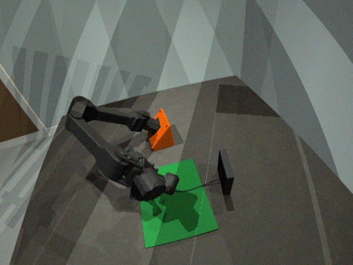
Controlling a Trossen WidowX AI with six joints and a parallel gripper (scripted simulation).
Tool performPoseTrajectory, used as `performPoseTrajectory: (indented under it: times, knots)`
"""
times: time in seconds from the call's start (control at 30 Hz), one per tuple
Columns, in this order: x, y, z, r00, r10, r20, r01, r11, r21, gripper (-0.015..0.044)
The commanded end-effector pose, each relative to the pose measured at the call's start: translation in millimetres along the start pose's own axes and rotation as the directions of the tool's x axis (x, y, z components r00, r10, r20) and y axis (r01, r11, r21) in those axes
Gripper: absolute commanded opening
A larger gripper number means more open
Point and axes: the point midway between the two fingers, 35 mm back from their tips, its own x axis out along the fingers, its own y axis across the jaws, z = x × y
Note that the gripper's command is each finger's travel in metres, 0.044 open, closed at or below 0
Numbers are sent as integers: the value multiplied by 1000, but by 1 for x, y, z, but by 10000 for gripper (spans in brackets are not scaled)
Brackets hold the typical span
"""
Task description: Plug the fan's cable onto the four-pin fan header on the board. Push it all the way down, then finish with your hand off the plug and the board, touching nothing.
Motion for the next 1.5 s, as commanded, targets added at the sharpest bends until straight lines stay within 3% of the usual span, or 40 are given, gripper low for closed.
performPoseTrajectory:
  times: [0.0,0.4,0.87,1.13,1.47]
  knots:
    - [7,0,2,1000,-2,4,2,1000,-5,440]
    - [22,-1,5,1000,-3,5,3,1000,-5,440]
    - [19,-1,5,1000,-2,0,2,1000,1,72]
    - [19,-1,4,1000,-2,0,2,1000,1,0]
    - [-10,3,-1,1000,2,-1,-2,1000,-2,0]
